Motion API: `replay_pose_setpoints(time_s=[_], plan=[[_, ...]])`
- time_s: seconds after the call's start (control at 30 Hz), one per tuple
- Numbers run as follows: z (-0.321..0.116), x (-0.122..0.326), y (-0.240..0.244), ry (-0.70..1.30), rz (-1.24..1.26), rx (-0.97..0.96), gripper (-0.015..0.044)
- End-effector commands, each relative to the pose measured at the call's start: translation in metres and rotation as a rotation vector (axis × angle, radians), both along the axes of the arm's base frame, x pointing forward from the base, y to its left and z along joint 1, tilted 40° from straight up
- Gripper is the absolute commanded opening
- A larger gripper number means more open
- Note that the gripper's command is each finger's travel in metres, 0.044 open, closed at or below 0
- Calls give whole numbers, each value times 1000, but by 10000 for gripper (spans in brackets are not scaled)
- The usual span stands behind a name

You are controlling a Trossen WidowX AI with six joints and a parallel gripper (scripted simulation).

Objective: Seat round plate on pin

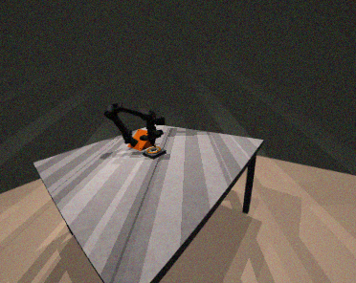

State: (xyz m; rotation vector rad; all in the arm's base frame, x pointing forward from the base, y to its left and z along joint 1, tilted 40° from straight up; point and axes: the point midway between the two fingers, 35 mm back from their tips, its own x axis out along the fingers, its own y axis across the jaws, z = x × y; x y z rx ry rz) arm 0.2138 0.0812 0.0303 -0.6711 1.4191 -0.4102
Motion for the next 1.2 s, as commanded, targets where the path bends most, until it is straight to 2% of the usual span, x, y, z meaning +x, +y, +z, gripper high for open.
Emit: replay_pose_setpoints(time_s=[0.0,1.17], plan=[[-3,5,7,-4,-5,7,0],[-9,27,22,-6,-5,8,0]])
